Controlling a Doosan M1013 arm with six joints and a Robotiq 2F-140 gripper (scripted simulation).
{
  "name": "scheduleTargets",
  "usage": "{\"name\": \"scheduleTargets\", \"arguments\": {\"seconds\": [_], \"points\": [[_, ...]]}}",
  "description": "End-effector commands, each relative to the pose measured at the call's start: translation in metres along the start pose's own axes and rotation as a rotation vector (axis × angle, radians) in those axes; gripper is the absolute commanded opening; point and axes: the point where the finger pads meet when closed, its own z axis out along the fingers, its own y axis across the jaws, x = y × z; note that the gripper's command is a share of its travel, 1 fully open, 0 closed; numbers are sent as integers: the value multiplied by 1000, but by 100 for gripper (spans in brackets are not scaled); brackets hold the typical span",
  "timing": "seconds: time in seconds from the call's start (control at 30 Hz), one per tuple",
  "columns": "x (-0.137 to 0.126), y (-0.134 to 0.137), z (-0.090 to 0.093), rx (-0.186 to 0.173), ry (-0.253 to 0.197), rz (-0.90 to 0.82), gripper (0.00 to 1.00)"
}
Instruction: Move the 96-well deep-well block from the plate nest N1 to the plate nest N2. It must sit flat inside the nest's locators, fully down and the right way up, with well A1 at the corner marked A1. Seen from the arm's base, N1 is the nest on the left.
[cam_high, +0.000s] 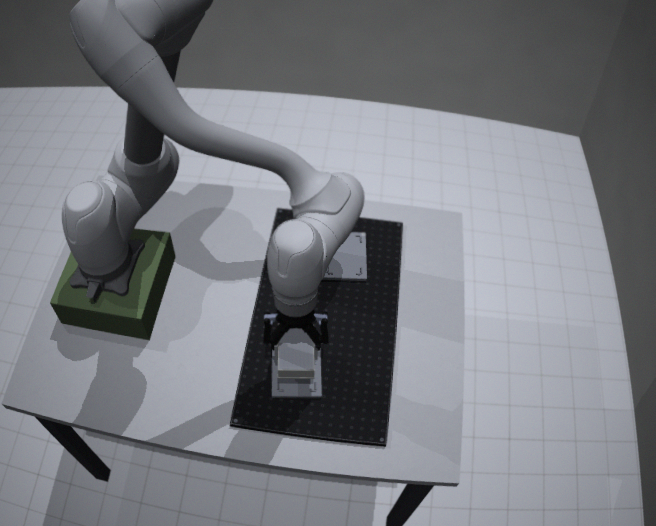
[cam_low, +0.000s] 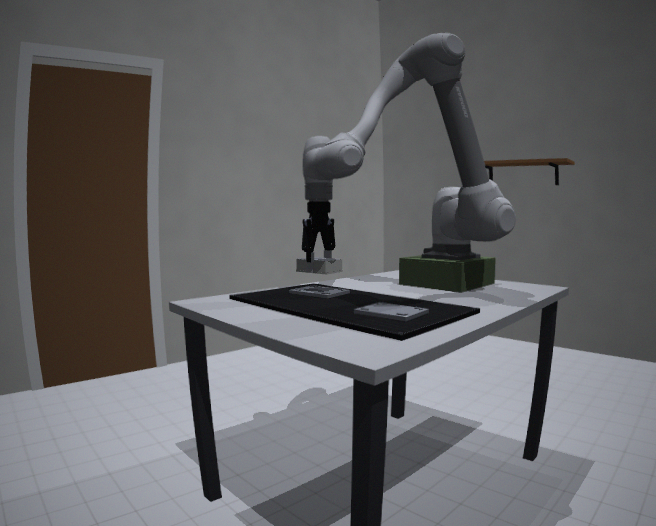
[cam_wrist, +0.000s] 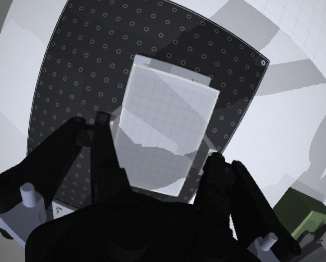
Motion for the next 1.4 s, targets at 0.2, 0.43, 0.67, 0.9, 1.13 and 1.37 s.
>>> {"name": "scheduleTargets", "arguments": {"seconds": [0.2,0.43,0.67,0.9,1.13,1.37], "points": [[0,0,11,0,0,0,0],[0,0,23,0,0,0,0],[0,0,31,0,0,0,0],[0,0,43,0,0,0,0],[0,0,49,0,0,0,0],[0,0,49,0,0,0,0]]}}
